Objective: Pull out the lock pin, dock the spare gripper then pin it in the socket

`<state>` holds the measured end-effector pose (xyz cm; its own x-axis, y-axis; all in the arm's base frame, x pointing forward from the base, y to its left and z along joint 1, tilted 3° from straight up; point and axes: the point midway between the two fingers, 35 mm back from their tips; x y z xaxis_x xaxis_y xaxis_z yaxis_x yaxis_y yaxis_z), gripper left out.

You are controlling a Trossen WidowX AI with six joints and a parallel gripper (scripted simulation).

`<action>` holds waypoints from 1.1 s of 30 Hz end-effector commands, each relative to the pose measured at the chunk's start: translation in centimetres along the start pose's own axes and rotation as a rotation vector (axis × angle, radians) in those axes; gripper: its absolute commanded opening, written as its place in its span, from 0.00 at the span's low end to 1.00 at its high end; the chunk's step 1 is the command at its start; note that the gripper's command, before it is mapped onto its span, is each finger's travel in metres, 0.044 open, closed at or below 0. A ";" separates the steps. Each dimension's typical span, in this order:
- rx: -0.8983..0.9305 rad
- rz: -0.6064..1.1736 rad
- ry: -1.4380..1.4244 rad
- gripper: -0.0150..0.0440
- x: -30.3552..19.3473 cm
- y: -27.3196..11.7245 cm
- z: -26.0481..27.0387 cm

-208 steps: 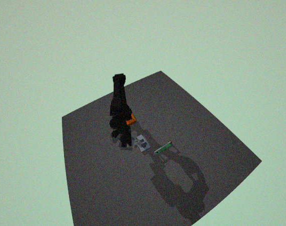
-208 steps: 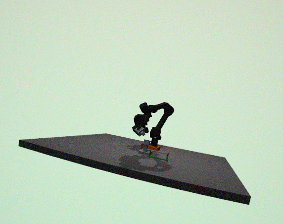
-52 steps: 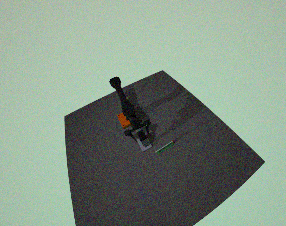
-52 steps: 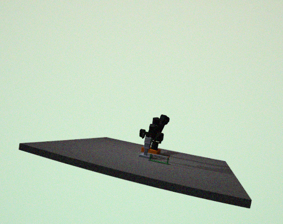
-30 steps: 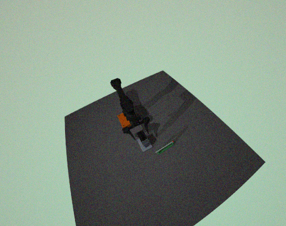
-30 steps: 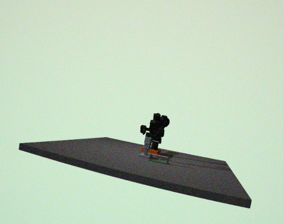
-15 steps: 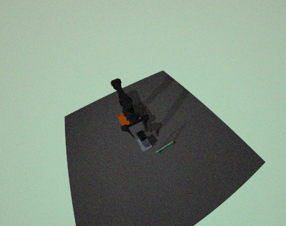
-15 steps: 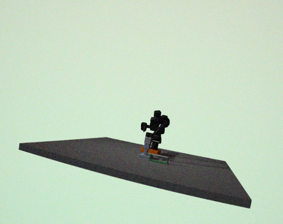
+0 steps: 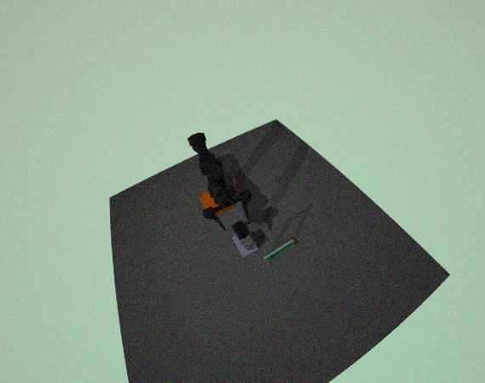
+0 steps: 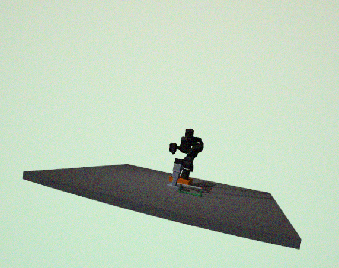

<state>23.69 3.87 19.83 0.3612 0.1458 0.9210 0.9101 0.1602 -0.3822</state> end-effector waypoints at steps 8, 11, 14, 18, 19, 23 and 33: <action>-0.004 0.000 0.001 1.00 2.1 -1.0 -0.3; -0.006 0.000 0.002 1.00 2.7 -1.3 -0.4; -0.008 -0.001 0.003 1.00 3.2 -1.6 -0.5; -0.011 -0.001 0.004 1.00 3.1 -1.6 -0.5; -0.011 -0.001 0.004 1.00 3.1 -1.6 -0.5; -0.005 0.026 0.023 0.87 2.9 -1.5 0.3; -0.009 0.140 0.069 0.56 1.9 -2.1 5.5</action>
<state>22.10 7.75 21.95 0.4812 0.1011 0.8707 0.8587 0.1450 -0.4914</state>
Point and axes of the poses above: the point midway between the two fingers, 35 mm back from their tips, its own y axis out along the fingers, its own z axis across the jaws, x = y × z, and after that the axes turned 7 degrees about -y, right-handed
